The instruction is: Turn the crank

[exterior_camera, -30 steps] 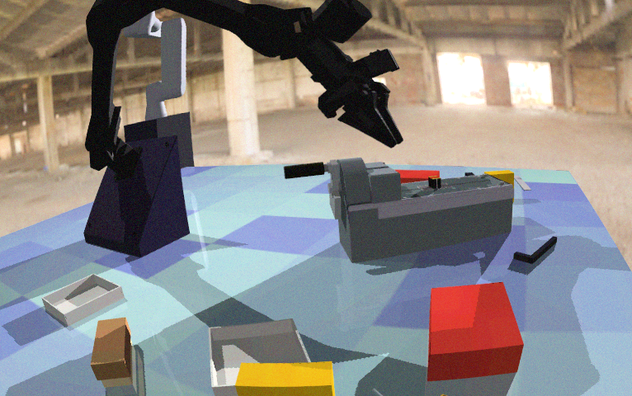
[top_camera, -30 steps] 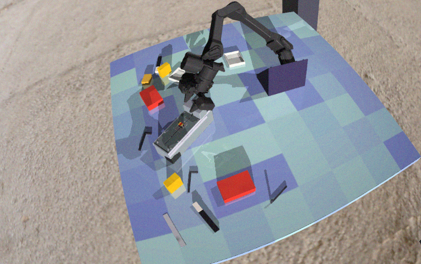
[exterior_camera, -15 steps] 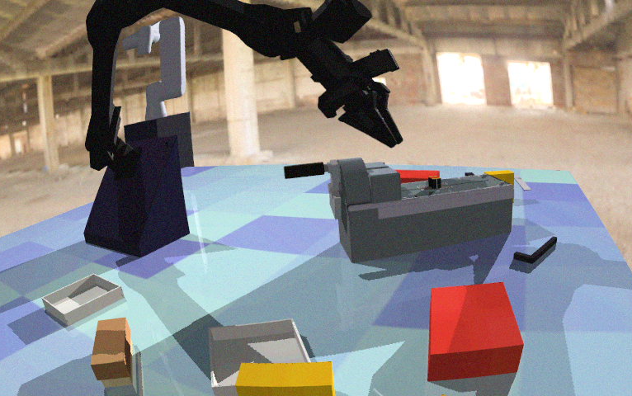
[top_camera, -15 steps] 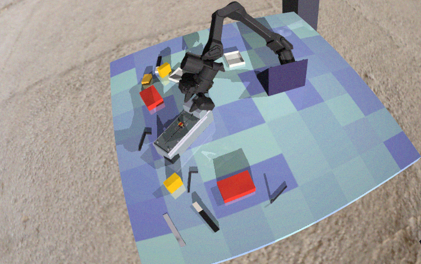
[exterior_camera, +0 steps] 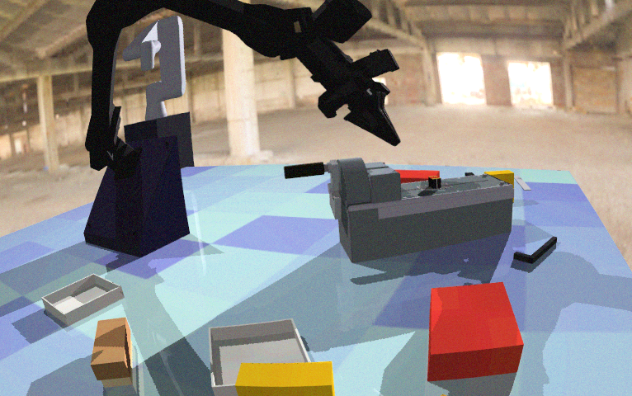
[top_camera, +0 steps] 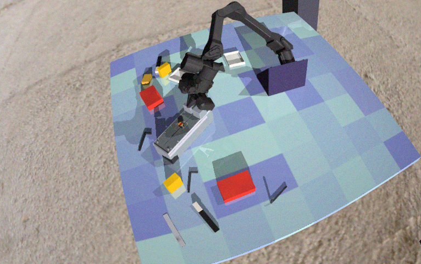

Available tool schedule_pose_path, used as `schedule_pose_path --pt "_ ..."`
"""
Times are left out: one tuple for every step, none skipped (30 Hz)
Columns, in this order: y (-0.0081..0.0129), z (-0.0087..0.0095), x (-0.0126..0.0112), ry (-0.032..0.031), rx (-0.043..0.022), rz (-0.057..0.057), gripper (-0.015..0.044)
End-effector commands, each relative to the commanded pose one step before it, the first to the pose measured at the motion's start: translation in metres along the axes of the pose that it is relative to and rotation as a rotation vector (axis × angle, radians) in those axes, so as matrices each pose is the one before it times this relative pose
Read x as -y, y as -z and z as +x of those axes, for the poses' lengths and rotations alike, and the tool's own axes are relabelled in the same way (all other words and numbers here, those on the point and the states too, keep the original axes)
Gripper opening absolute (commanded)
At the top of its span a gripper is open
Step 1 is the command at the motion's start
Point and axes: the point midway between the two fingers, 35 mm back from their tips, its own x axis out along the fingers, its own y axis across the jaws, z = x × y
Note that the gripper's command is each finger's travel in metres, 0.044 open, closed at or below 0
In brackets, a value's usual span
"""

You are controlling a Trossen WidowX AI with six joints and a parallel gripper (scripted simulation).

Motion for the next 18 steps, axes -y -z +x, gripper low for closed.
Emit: schedule_pose_path --pt "0.00008 0.00007 0.00019 0.00098 -0.0004 -0.0001 0.0" --pt "0.0 0.0 0.0 0.0 0.0 0.0 0.0" --pt "-0.00008 -0.00007 -0.0002 -0.00103 0.00041 0.0002 0.0" --pt "0.0 0.0 0.0 -0.00002 0.00001 0.0 0.0" --pt "0.0 0.0 0.0 0.0 0.0 0.0 0.0" --pt "0.0 0.0 0.0 0.0 0.0 0.0 0.0" --pt "0.0 0.0 0.0 0.0 0.0 0.0 0.0" --pt "0.0 0.0 0.0 0.0 0.0 0.0 0.0" --pt "0.0 0.0 0.0 0.0 0.0 0.0 0.0" --pt "0.0 0.0 0.0 0.0 0.0 0.0 0.0" --pt "0.0 0.0 0.0 0.0 0.0 0.0 0.0" --pt "0.0 0.0 0.0 0.0 0.0 0.0 0.0" --pt "0.0 0.0 0.0 0.0 0.0 0.0 0.0026" --pt "0.0 0.0 0.0 0.0 0.0 0.0 0.0053" --pt "0.0 0.0 0.0 0.0 0.0 0.0 0.0079" --pt "0.0 0.0 0.0 0.0 0.0 0.0 0.0105" --pt "0.0 0.0 0.0 0.0 0.0 0.0 0.0131" --pt "0.0 0.0 0.0 0.0 0.0 0.0 0.0157"
